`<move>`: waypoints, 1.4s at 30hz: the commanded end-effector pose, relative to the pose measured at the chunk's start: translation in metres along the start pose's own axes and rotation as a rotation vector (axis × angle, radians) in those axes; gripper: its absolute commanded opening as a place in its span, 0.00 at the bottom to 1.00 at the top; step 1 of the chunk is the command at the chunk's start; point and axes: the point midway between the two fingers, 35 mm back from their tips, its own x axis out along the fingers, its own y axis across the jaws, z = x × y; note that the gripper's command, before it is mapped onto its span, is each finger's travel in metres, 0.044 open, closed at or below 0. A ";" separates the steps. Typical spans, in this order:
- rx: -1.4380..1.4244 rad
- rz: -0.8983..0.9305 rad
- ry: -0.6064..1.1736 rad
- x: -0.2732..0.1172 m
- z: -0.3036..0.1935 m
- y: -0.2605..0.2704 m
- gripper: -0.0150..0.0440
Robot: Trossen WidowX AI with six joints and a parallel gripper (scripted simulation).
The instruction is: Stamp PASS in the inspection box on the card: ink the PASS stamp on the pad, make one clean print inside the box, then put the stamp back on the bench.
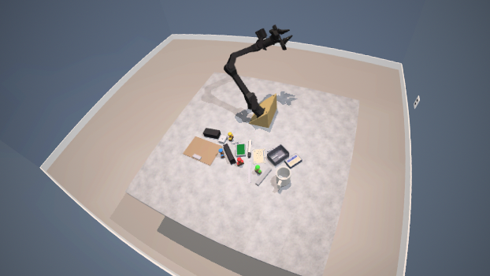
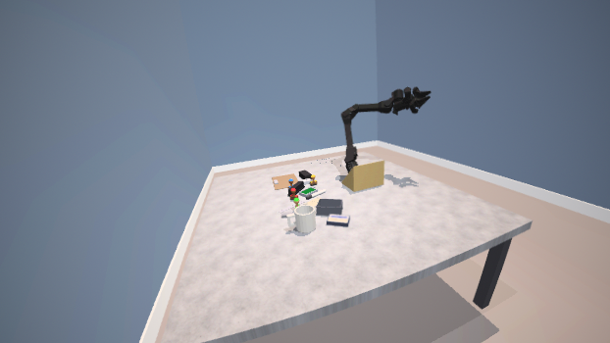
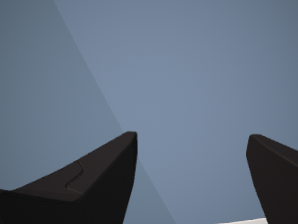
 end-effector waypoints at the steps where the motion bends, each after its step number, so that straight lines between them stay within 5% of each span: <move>1: -0.005 -0.125 -0.045 0.028 0.033 -0.044 0.63; 12: -0.033 -0.505 -0.133 0.064 0.133 -0.178 0.63; 24: -0.034 -0.921 -0.149 0.035 0.226 -0.332 0.63; 35: 0.118 -1.245 -0.135 -0.032 0.285 -0.465 0.63; 42: 0.288 -1.488 -0.093 -0.109 0.304 -0.556 0.63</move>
